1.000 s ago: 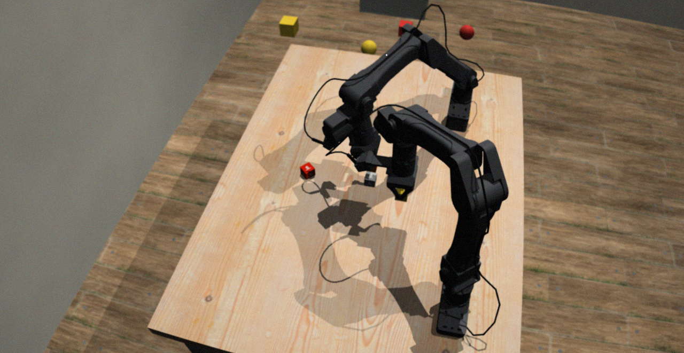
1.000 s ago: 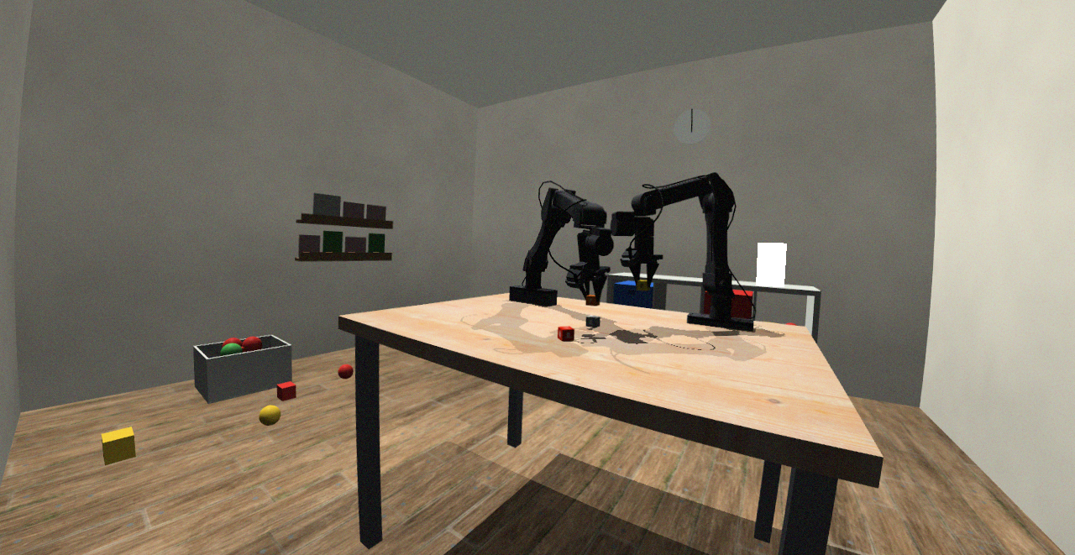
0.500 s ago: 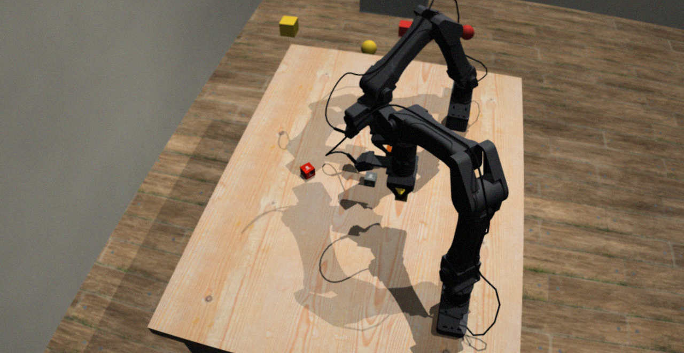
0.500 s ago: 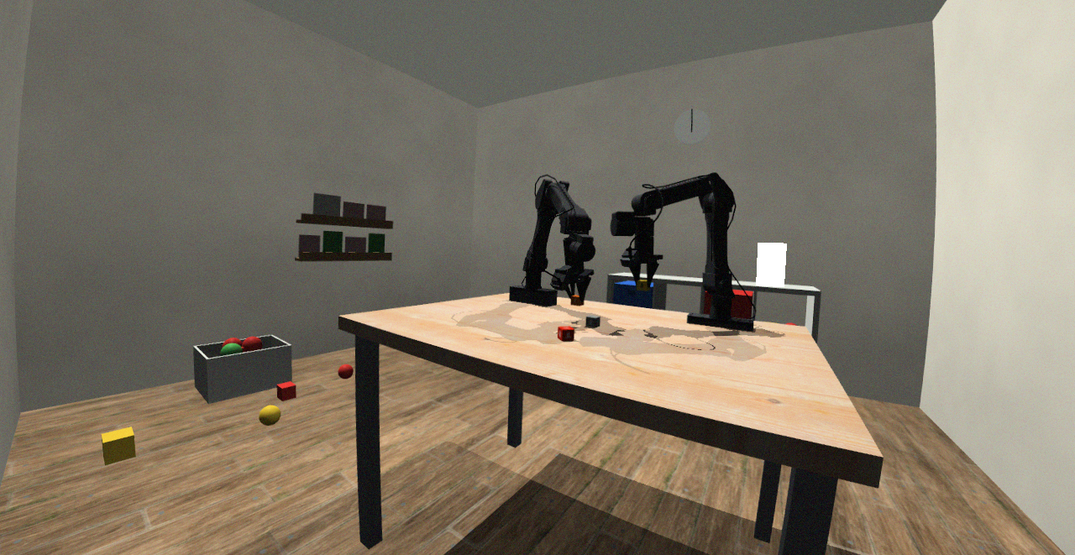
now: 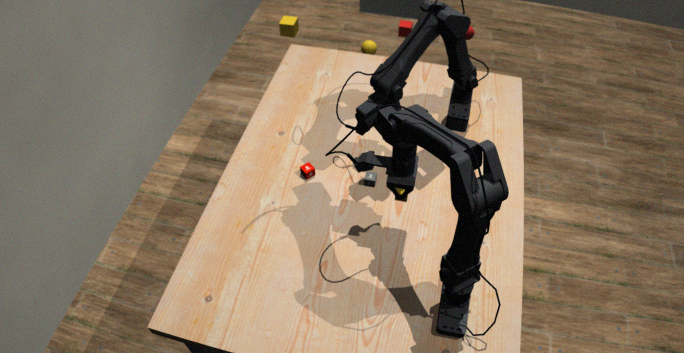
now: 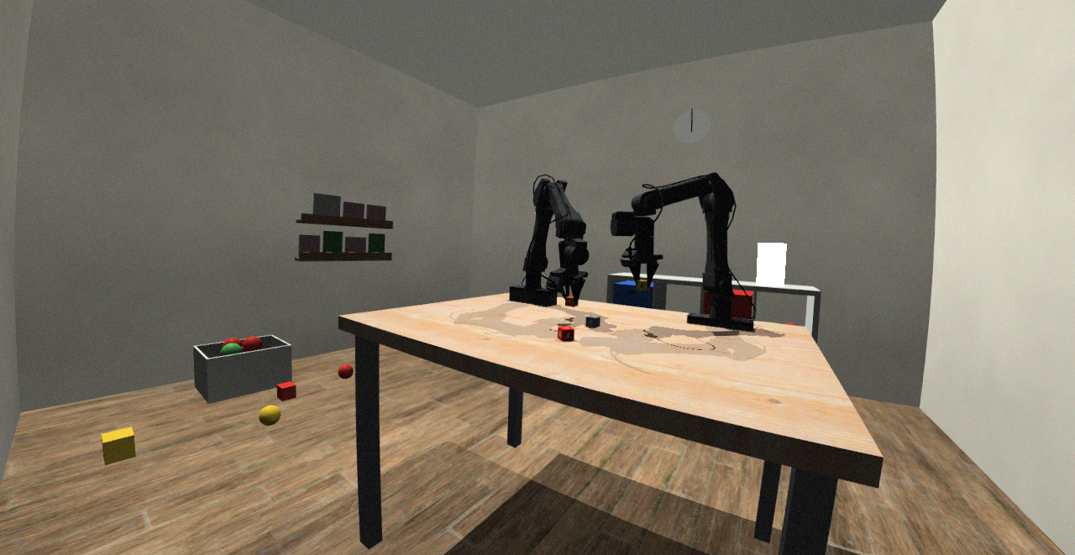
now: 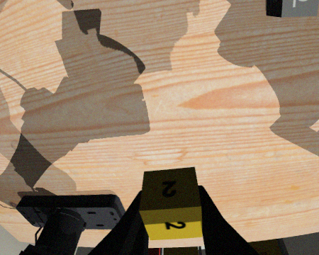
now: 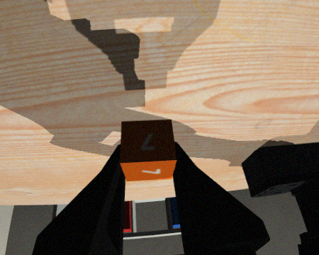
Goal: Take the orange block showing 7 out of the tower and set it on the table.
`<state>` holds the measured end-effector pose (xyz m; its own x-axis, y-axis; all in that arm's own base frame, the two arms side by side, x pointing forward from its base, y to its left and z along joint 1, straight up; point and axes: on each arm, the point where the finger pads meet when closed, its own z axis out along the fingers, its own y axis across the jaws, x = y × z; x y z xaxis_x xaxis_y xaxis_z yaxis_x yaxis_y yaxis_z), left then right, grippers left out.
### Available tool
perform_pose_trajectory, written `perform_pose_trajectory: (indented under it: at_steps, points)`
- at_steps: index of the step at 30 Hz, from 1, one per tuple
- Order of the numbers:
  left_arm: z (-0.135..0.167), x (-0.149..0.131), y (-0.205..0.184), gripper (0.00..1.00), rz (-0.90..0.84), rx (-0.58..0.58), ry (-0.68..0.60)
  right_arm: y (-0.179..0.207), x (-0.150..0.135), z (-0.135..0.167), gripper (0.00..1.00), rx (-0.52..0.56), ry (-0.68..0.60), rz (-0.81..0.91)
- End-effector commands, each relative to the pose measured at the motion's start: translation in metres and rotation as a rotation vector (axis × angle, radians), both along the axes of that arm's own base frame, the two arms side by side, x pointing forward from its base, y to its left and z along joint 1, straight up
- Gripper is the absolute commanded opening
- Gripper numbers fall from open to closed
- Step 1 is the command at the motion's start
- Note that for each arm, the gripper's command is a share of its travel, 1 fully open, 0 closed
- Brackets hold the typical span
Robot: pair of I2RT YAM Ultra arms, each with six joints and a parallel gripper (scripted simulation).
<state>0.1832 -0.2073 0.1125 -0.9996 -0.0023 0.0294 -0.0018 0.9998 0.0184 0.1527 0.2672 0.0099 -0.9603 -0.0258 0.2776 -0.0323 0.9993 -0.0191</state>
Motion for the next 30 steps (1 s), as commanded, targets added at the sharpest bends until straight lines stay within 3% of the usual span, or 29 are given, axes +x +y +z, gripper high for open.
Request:
perform_pose_trajectory:
  at_steps: [1, 18, 30]
  points:
    - [0.011, 0.003, -0.003, 0.27, 0.000, -0.032, -0.029, -0.001, 0.005, 0.004, 0.27, 0.021, -0.027, -0.002]
    - [0.011, 0.003, -0.003, 0.27, 0.000, -0.032, -0.029, 0.002, 0.006, -0.026, 0.27, 0.016, -0.024, 0.000]
    - [0.011, 0.003, -0.003, 0.27, 0.000, -0.032, -0.029, 0.001, 0.004, -0.031, 0.27, 0.016, -0.023, -0.002]
